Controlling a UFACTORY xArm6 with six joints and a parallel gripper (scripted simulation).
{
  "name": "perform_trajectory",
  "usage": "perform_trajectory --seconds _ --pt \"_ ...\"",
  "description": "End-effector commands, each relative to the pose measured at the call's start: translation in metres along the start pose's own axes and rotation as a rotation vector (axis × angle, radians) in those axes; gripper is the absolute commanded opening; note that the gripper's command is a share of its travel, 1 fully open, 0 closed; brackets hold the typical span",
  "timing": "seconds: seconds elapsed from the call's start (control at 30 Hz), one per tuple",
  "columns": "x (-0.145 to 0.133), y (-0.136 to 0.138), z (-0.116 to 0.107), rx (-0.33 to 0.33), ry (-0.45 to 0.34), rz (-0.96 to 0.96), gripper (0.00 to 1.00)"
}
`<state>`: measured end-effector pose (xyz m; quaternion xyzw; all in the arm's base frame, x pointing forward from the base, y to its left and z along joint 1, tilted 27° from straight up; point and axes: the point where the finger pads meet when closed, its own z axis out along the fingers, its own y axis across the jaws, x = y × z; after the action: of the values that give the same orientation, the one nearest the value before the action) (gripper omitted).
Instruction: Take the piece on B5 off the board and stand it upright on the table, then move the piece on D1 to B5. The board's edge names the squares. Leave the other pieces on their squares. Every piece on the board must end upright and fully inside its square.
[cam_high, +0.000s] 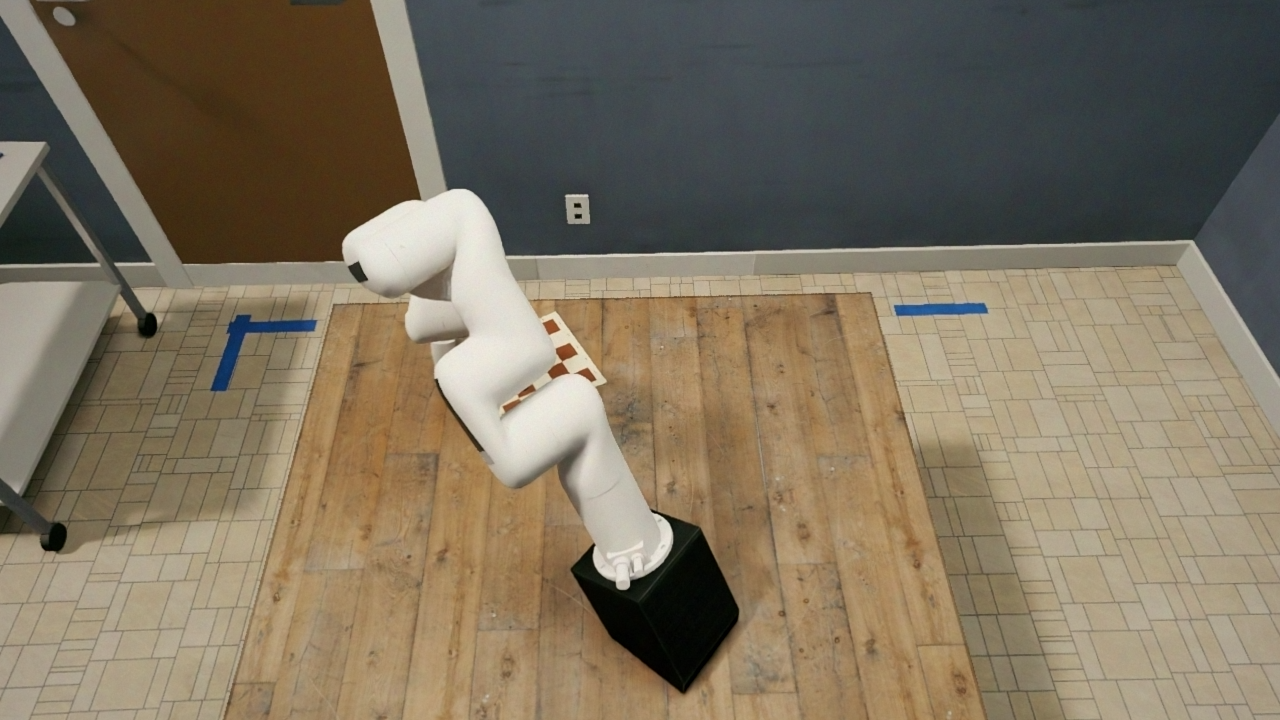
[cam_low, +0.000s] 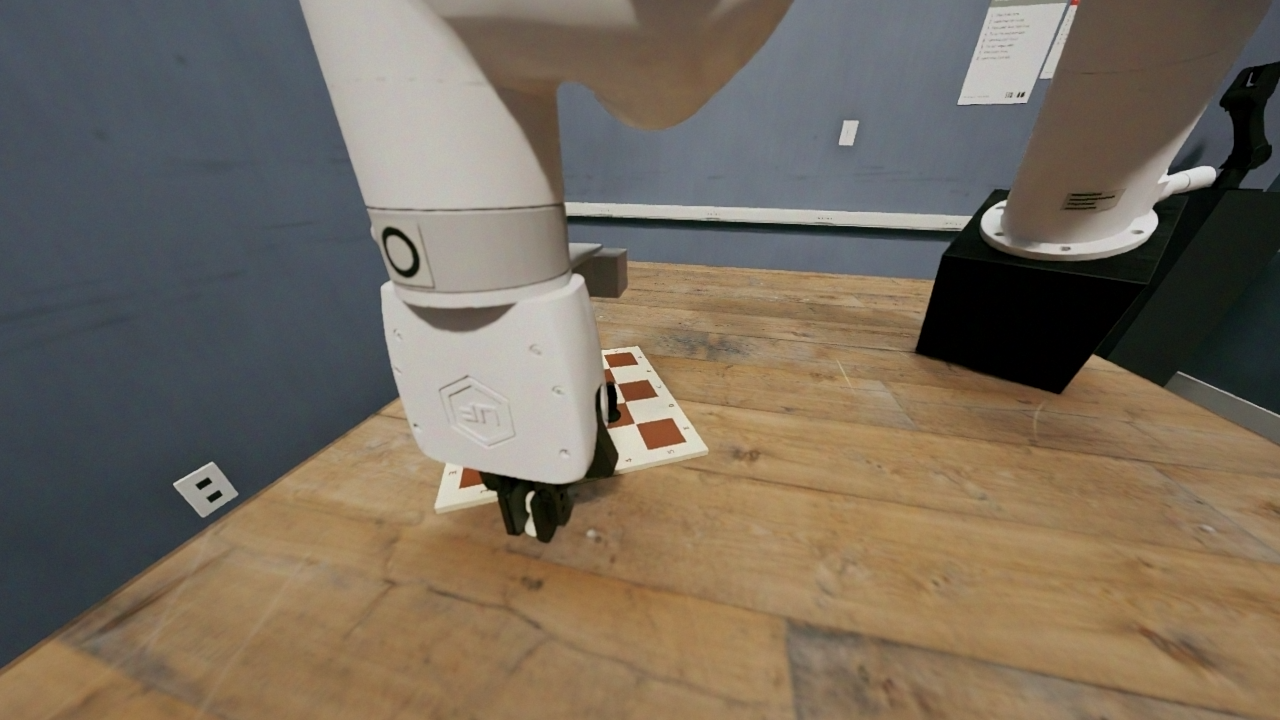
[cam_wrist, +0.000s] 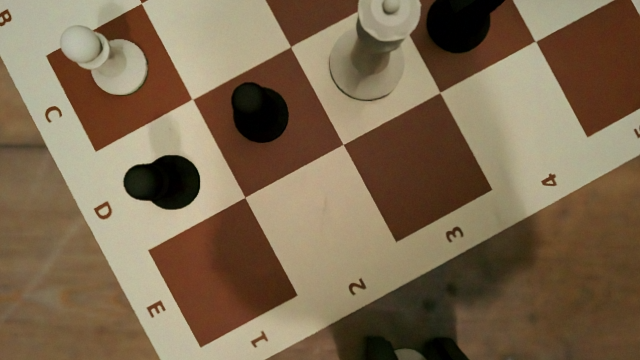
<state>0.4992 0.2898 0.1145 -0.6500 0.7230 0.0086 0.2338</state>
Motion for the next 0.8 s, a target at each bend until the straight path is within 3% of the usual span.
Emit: perform_trajectory --seconds 0.0,0.03,0.07,0.13,0.17,0.77 --pt "-0.0009 -0.0012 -0.0011 0.003 -0.002 0.000 0.21" --pt "-0.0009 -0.0012 -0.0011 0.003 -0.002 0.000 0.21" --pt "-0.0009 -0.0012 -0.0011 0.003 -0.002 0.000 0.28" --pt "-0.0009 -0.0012 -0.0011 0.003 -0.002 0.000 0.28" --pt "-0.0009 -0.0012 -0.0011 0.003 -0.002 0.000 0.35" --pt "-0.0009 -0.0012 -0.0087 0.003 -0.002 0.000 0.35"
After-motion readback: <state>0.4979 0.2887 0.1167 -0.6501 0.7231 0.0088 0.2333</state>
